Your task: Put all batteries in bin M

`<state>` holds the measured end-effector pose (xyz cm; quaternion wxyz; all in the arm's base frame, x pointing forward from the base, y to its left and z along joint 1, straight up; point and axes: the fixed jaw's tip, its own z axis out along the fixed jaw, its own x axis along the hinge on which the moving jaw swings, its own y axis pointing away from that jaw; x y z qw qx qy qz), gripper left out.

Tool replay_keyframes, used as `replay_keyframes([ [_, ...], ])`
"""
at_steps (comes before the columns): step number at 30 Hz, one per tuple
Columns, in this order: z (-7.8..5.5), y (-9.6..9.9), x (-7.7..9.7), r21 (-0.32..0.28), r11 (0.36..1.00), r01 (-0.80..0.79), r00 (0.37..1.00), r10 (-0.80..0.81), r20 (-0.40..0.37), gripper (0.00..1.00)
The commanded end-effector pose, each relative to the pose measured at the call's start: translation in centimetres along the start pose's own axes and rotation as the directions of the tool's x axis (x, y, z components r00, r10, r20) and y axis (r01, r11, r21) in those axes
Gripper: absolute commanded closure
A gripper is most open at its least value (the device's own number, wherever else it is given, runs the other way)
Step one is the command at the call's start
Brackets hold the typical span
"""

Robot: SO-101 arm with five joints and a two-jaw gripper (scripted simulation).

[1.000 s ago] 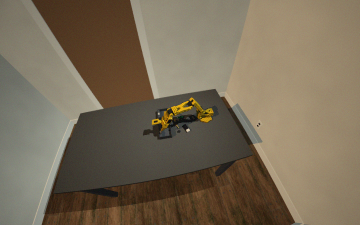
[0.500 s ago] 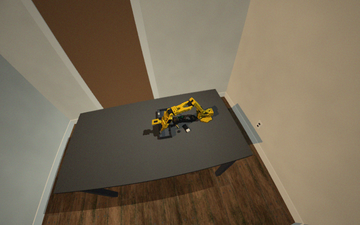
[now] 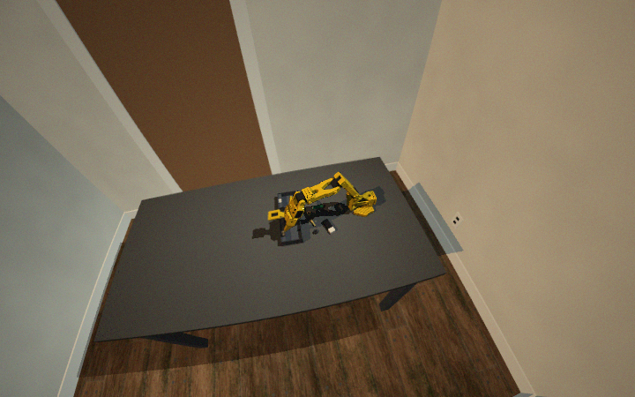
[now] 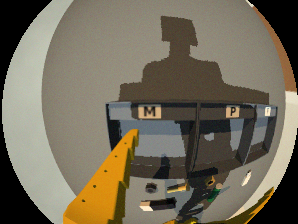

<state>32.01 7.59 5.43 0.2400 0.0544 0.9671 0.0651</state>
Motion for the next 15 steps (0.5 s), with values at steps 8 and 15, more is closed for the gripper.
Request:
replay_keyframes([
  [8,-1.64,0.73,-1.40,-0.030,1.000,0.000,0.997,0.002,0.076,0.00],
  [15,-1.82,0.77,-1.53,-0.033,0.999,0.000,0.997,0.002,0.083,0.00],
])
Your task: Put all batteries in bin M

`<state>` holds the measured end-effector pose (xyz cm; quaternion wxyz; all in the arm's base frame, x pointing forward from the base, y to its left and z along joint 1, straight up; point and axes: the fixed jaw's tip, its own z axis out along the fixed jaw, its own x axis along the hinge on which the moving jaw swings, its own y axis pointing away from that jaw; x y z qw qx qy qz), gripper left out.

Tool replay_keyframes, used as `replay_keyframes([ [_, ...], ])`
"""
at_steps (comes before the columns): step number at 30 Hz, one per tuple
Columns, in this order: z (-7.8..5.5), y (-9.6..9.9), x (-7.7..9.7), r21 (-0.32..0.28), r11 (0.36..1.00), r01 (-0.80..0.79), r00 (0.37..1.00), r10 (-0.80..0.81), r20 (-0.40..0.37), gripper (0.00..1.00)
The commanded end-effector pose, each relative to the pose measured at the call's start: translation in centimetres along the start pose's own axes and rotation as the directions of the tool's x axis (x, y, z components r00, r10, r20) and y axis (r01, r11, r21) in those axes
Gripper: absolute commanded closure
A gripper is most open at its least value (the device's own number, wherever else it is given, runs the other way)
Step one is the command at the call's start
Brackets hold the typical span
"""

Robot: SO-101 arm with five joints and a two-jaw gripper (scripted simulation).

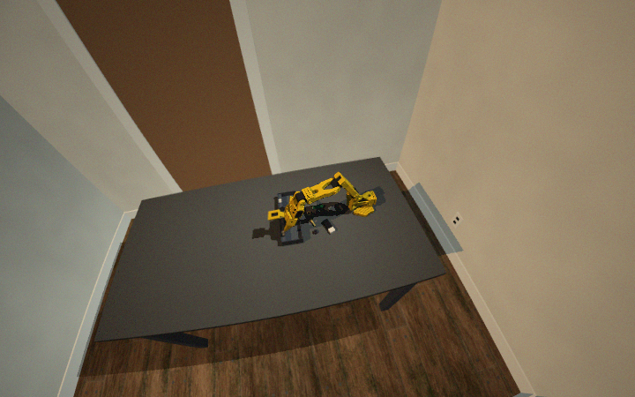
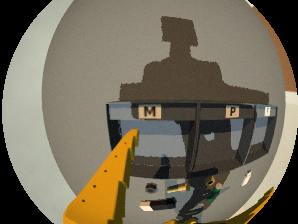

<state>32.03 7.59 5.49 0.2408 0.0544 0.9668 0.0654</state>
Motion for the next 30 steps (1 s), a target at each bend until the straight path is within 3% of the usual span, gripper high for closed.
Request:
replay_keyframes([
  [1,-1.9,0.8,-1.6,-0.034,0.999,0.000,0.996,0.003,0.085,0.00],
  [20,-6.4,1.6,-4.2,-0.088,0.996,0.009,0.970,0.012,0.244,0.00],
  [30,-6.8,1.7,-4.4,-0.093,0.996,0.011,0.966,0.014,0.260,0.00],
])
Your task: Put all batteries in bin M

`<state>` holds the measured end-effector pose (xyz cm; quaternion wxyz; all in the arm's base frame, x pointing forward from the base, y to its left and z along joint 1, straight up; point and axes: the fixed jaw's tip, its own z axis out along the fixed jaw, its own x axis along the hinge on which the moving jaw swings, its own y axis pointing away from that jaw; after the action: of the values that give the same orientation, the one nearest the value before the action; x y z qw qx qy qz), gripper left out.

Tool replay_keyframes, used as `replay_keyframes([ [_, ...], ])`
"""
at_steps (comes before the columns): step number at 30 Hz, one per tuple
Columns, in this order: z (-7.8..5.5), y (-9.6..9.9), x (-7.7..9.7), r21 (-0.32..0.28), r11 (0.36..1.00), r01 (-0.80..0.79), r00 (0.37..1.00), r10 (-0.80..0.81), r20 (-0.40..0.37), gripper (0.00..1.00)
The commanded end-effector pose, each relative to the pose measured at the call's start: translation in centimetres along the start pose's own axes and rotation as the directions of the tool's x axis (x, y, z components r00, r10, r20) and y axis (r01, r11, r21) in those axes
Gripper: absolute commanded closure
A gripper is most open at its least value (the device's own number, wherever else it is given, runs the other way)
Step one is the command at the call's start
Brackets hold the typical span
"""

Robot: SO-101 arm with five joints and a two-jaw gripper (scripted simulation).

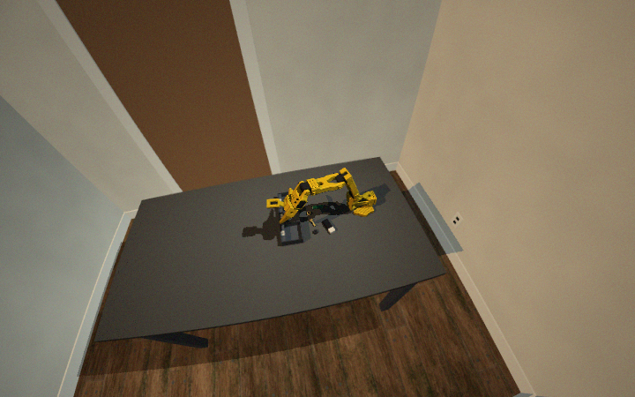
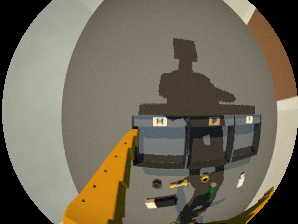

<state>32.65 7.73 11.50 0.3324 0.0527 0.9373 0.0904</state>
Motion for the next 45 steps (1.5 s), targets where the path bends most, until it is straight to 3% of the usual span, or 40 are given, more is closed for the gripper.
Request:
replay_keyframes([
  [1,-1.6,0.7,-1.4,-0.030,1.000,-0.001,0.997,0.003,0.073,0.00],
  [5,-1.7,-0.3,-0.8,-0.002,1.000,0.007,0.999,-0.007,0.041,0.05],
  [8,-1.9,-2.1,0.3,0.046,0.999,0.023,1.000,-0.022,-0.023,0.13],
  [14,-3.3,-7.2,4.7,0.153,0.985,0.074,0.969,-0.035,-0.244,0.39],
  [16,-3.3,-7.2,4.7,0.153,0.985,0.074,0.969,-0.035,-0.244,0.39],
  [21,-5.4,-10.4,9.2,0.187,0.976,0.108,0.900,-0.016,-0.436,0.62],
  [25,-6.7,-11.6,11.7,0.185,0.976,0.117,0.848,-0.001,-0.530,0.74],
  [29,-7.1,-11.9,12.6,0.181,0.976,0.118,0.827,0.005,-0.562,0.78],
  [45,-7.2,-11.9,12.7,0.181,0.976,0.118,0.826,0.005,-0.564,0.79],
])
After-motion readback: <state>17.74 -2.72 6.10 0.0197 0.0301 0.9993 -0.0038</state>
